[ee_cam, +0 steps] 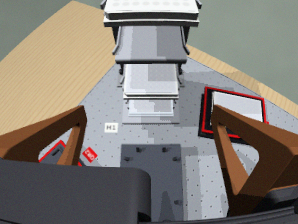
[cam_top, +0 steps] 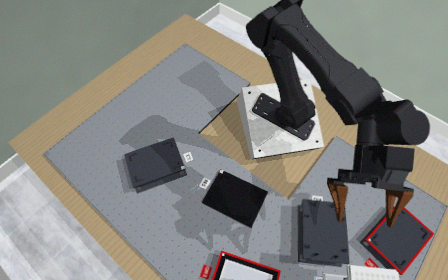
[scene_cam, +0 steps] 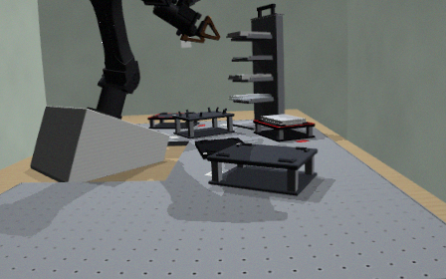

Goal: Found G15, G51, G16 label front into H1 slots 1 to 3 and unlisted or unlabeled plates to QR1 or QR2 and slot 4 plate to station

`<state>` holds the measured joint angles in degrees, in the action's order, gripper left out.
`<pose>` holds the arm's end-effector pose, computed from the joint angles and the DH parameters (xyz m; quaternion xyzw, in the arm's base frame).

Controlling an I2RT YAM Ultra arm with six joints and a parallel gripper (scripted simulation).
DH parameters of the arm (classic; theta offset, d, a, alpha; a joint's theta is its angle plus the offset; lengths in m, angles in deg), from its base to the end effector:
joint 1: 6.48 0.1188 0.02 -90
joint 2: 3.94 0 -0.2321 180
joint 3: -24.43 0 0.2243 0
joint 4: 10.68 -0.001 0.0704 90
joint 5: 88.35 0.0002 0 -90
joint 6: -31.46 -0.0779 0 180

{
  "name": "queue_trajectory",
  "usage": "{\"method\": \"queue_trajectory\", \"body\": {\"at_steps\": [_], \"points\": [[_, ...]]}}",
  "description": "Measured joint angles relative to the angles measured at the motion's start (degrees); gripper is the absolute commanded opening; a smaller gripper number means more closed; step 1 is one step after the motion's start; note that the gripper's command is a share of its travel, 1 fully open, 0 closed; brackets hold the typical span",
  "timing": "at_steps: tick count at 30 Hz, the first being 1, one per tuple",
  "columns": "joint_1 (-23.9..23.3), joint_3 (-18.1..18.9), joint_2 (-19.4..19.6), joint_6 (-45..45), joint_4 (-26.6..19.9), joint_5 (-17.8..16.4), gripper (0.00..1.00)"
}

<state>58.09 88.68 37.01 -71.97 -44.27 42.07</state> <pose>0.1213 0.1398 0.3363 -0.1112 0.7454 0.1724 0.6343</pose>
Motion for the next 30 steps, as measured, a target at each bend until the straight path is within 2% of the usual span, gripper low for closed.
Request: {"method": "queue_trajectory", "body": {"at_steps": [30], "points": [[-3.1,-9.62,0.81,0.66,9.64,-2.51,1.0]]}}
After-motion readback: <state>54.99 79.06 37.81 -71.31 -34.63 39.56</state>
